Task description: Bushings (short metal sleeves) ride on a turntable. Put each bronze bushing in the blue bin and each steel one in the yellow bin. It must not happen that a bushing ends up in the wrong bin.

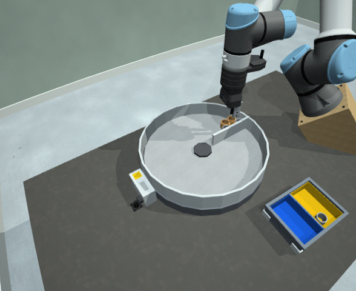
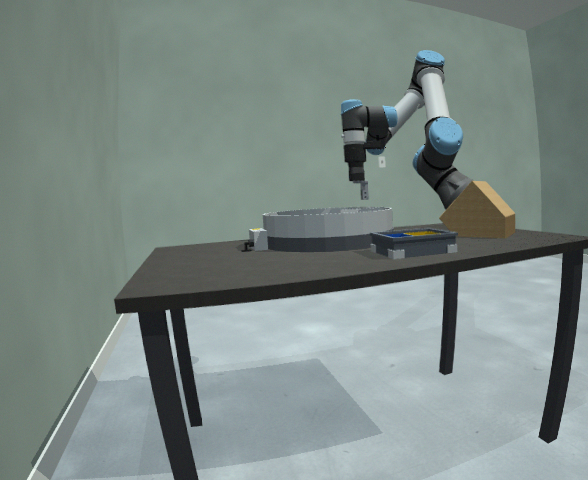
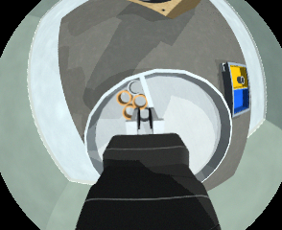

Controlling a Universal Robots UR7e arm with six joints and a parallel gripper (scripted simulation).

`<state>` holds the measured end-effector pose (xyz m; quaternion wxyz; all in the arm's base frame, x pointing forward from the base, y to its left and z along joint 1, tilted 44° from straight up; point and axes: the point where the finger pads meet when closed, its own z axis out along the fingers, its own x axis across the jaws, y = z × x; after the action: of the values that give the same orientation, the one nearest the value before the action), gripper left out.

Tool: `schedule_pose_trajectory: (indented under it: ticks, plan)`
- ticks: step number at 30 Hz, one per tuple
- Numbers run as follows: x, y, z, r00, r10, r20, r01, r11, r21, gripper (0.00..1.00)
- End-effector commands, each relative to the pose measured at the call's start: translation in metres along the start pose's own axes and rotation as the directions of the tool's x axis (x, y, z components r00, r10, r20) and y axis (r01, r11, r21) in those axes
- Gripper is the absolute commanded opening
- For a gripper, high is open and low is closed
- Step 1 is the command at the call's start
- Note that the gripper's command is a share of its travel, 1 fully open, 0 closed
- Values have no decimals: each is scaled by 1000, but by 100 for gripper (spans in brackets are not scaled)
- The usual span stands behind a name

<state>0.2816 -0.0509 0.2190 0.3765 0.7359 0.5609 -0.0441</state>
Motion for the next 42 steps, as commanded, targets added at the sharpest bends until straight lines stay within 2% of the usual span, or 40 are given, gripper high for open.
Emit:
schedule_pose_trajectory:
  ticks: [1, 14, 19, 32, 37, 42]
  plan:
    - [-40, 11, 4, 1000, -1, -15, 1, 1000, 0, 40]
    - [-44, 12, 5, 1000, -2, -17, 2, 1000, 0, 40]
    - [-43, 12, 19, 1000, -1, -14, 1, 1000, -1, 40]
    - [-43, 12, 34, 1000, -2, -15, 2, 1000, -1, 40]
    - [-43, 12, 48, 1000, -2, -15, 2, 1000, -1, 40]
    - [-43, 12, 48, 1000, -2, -15, 2, 1000, -1, 40]
